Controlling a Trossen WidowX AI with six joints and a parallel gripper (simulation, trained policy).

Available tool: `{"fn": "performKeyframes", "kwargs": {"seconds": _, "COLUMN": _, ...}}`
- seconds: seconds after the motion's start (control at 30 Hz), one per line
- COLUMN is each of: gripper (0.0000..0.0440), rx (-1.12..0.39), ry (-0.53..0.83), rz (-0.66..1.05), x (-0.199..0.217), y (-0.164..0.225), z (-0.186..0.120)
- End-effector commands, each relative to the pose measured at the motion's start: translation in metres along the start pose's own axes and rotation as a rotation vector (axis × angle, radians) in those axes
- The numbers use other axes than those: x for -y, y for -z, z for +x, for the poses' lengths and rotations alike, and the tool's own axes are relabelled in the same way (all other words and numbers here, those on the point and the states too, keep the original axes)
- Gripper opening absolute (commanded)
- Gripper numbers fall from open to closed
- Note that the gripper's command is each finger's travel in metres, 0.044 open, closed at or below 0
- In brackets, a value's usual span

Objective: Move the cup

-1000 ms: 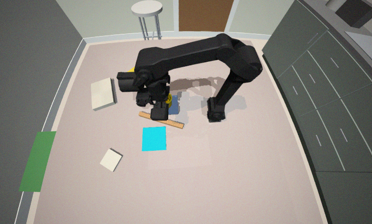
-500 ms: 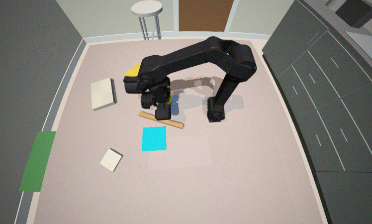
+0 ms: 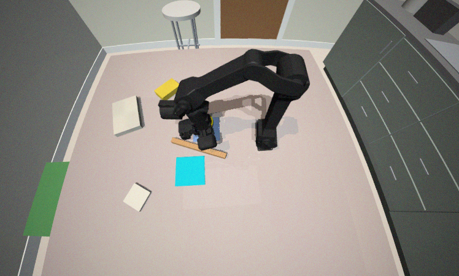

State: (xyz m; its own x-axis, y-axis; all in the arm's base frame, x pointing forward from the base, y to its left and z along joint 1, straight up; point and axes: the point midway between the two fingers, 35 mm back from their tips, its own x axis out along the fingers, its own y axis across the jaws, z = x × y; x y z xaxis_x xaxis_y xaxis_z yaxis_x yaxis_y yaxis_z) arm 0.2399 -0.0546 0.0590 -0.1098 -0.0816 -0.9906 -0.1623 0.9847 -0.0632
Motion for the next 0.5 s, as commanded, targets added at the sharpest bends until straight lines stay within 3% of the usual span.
{"fn": "performKeyframes", "kwargs": {"seconds": 0.0, "gripper": 0.0, "rx": -0.003, "ry": -0.002, "rz": -0.042, "x": 0.001, "y": 0.001, "z": 0.003}}
{"fn": "performKeyframes", "kwargs": {"seconds": 0.47, "gripper": 0.0009, "rx": 0.062, "ry": 0.002, "rz": -0.135, "x": 0.004, "y": -0.011, "z": -0.024}}
